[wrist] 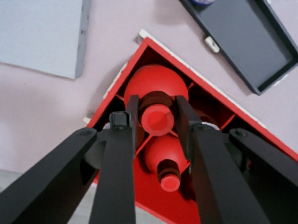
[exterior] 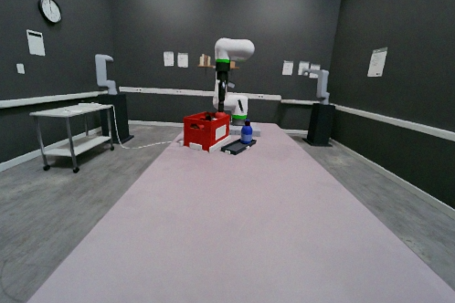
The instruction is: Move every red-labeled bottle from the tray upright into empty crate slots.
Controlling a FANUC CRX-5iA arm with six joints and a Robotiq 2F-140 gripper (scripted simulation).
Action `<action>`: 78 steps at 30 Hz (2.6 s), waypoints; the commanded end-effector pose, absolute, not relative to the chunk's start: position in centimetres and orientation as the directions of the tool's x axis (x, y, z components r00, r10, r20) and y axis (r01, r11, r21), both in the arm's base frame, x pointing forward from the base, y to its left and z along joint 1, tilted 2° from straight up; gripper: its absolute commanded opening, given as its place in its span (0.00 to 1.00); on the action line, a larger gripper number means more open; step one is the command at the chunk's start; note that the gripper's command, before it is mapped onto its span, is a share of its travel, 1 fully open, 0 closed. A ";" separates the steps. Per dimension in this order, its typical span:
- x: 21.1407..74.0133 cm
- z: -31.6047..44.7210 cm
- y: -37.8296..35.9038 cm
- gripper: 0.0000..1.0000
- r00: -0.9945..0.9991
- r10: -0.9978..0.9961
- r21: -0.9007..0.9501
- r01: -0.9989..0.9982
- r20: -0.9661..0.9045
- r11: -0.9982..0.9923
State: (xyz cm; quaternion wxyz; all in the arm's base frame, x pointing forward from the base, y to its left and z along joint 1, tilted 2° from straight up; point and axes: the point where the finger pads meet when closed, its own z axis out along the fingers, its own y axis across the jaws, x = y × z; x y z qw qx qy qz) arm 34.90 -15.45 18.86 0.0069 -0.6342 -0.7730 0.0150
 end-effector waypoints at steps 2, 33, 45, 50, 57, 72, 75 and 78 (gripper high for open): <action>34.9 18.7 -15.5 0.10 -0.196 0.981 -0.031 0.980 -0.009 0.195; 34.9 15.8 -15.5 0.10 -0.196 0.981 -0.031 0.980 -0.009 0.195; 34.8 15.1 -15.5 0.10 -0.196 0.981 -0.031 0.980 -0.009 0.195; 34.8 14.8 -15.5 0.10 -0.196 0.981 -0.031 0.980 -0.009 0.195; 34.8 14.6 -15.5 0.10 -0.196 0.981 -0.031 0.980 -0.009 0.195; 34.8 14.2 -15.6 0.10 -0.196 0.981 -0.031 0.980 -0.009 0.195; 34.8 14.1 -15.6 0.10 -0.196 0.981 -0.031 0.980 -0.009 0.195; 34.8 14.1 -15.6 0.10 -0.196 0.981 -0.031 0.980 -0.009 0.195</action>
